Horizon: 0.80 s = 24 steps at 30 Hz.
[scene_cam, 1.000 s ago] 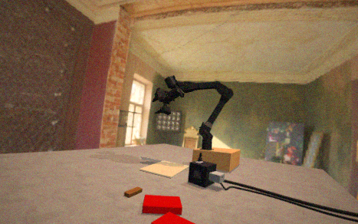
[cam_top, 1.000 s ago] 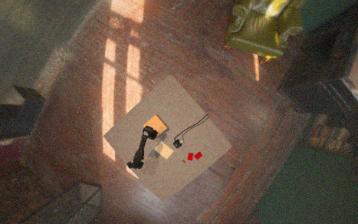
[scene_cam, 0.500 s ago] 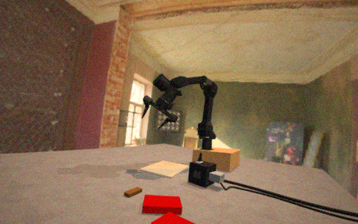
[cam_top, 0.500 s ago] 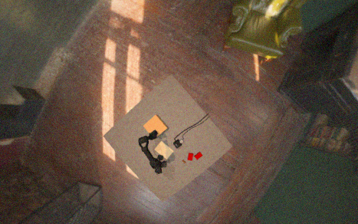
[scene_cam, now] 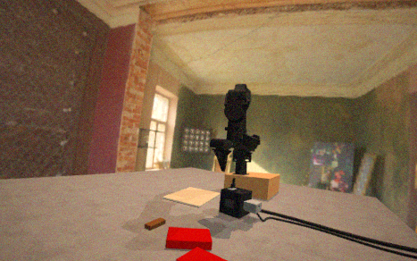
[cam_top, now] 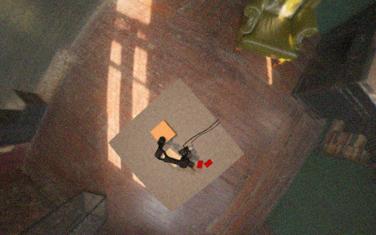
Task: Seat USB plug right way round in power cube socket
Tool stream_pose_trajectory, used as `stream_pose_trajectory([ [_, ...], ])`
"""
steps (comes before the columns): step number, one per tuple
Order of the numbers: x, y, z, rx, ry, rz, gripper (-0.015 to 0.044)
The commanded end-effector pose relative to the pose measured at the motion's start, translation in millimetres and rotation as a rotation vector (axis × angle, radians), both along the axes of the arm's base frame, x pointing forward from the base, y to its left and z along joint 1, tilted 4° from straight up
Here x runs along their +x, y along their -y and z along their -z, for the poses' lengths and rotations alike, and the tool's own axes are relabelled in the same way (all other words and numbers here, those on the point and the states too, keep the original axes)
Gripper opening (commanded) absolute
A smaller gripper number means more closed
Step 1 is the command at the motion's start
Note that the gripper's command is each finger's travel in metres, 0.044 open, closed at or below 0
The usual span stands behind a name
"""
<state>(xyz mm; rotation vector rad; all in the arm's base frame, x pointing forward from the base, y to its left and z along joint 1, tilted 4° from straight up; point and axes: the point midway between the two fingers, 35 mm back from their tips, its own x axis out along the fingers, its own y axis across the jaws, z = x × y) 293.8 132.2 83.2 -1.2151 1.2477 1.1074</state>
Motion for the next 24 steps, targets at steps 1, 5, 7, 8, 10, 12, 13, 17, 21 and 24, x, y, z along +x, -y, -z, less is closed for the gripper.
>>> stream_pose_trajectory([
  [1,-5,-7,1,-0.003,-0.024,-0.009,0.0440],
  [5,-5,-8,2,-0.003,-0.024,-0.009,0.0440],
  [7,-5,-8,4,-0.003,-0.024,-0.009,0.0440],
  [8,-6,-7,5,-0.003,-0.024,-0.009,0.0440],
  [10,-6,-7,7,-0.003,-0.024,-0.009,0.0440],
  [12,-6,-7,9,-0.003,-0.024,-0.009,0.0440],
  [13,-6,-7,10,-0.003,-0.024,-0.009,0.0440],
  [17,-6,-7,14,-0.003,-0.024,-0.009,0.0440],
  [21,-6,-7,18,-0.003,-0.024,-0.009,0.0440],
  [24,-6,-7,21,-0.003,-0.024,-0.009,0.0440],
])
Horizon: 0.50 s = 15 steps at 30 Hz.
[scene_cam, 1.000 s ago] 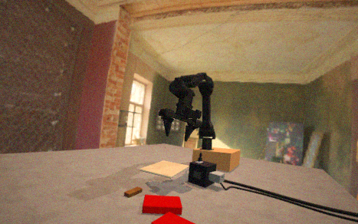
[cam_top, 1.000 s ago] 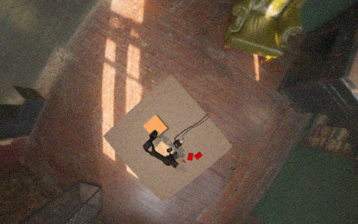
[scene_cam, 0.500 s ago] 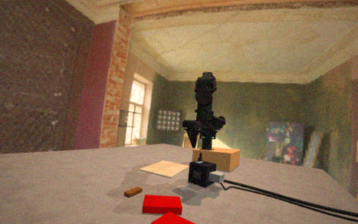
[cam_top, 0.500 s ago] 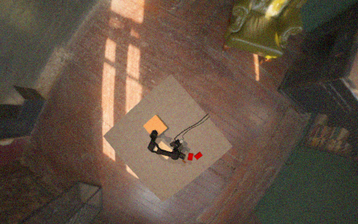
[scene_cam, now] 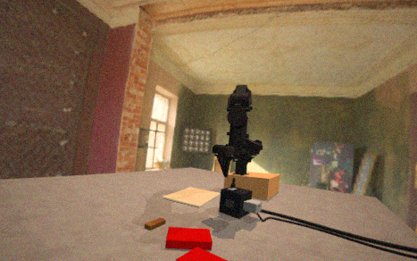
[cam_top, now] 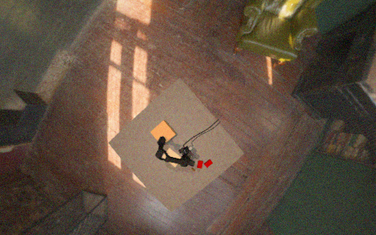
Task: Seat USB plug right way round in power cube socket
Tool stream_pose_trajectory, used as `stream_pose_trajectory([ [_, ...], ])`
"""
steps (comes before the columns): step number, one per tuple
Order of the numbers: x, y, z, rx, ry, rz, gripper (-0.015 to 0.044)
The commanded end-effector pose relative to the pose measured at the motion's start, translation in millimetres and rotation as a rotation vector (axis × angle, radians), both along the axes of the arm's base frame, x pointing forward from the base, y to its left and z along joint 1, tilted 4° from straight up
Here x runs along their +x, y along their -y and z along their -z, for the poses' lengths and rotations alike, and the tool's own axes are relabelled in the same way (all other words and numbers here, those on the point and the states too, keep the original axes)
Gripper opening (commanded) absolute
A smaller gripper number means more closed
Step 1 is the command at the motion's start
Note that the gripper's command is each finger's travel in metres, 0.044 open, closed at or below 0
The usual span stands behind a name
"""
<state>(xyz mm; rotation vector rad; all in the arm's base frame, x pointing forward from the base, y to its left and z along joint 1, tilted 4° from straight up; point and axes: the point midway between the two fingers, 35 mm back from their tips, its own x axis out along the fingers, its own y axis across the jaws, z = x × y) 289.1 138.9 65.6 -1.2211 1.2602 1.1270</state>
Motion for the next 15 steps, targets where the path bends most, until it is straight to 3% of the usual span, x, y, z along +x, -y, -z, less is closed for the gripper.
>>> stream_pose_trajectory([
  [1,-0.9,-0.1,4.8,0.003,-0.005,0.003,0.0440],
  [13,-0.8,0.4,13.8,0.003,-0.005,0.003,0.0440],
  [15,-0.1,0.7,11.8,-0.001,-0.001,0.002,0.0387],
])
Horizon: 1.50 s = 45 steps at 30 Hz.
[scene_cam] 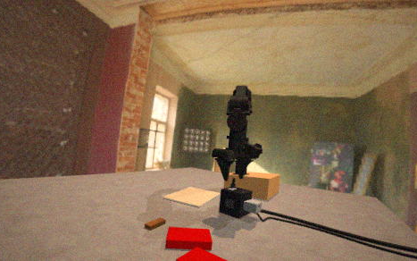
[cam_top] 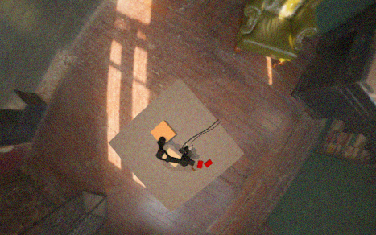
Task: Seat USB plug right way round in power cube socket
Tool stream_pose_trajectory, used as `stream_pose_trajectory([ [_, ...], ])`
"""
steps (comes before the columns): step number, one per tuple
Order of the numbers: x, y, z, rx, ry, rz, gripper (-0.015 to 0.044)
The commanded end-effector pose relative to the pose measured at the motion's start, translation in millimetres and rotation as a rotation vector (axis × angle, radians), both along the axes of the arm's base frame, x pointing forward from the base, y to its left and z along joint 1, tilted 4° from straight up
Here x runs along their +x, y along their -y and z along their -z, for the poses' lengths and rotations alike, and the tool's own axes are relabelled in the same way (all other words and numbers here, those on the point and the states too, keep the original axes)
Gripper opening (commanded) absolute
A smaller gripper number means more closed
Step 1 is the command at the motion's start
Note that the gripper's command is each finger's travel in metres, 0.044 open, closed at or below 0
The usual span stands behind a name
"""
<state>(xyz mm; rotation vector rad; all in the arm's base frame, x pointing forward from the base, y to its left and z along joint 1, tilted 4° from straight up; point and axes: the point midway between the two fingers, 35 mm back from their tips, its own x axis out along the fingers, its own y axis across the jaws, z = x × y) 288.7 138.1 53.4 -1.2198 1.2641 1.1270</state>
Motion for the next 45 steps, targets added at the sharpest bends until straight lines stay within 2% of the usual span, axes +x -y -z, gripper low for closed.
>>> stream_pose_trajectory([
  [1,0.2,-0.1,-0.5,0.001,0.001,0.000,0.0361],
  [13,0.2,-0.1,-0.5,0.001,0.001,0.000,0.0046],
  [20,0.2,-0.1,-0.5,0.001,0.001,0.000,0.0000],
  [45,-0.1,-0.4,-7.6,0.000,0.000,0.000,0.0000],
])
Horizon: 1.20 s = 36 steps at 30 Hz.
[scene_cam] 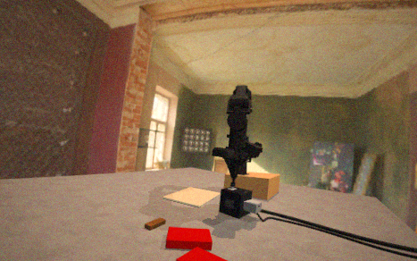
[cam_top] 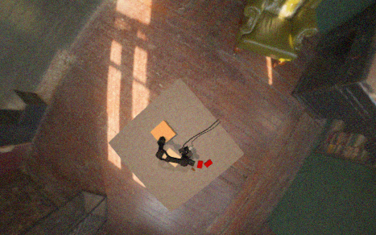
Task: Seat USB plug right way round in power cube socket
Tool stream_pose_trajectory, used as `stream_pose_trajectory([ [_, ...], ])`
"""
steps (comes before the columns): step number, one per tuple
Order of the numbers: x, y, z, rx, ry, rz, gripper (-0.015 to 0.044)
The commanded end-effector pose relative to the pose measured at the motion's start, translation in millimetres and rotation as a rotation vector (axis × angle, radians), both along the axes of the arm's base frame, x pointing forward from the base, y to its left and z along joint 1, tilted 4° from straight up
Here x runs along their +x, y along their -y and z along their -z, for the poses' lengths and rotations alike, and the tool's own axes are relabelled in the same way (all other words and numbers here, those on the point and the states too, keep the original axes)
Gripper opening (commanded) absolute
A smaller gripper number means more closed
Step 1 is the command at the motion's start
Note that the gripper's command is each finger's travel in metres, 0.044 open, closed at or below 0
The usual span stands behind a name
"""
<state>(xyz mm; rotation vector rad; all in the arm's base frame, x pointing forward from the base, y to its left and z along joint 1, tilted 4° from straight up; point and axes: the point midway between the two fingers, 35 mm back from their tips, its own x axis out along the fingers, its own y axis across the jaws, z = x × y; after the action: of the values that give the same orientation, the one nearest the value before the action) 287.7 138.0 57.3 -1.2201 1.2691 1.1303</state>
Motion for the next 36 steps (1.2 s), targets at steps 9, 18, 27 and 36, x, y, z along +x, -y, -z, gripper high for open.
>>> stream_pose_trajectory([
  [9,1,-1,-10,0.003,0.005,0.001,0.0000],
  [18,1,-1,-16,0.003,0.005,0.001,0.0000],
  [27,1,-2,-22,0.003,0.005,0.001,0.0000],
  [36,1,-2,-26,0.003,0.005,0.001,0.0000],
])
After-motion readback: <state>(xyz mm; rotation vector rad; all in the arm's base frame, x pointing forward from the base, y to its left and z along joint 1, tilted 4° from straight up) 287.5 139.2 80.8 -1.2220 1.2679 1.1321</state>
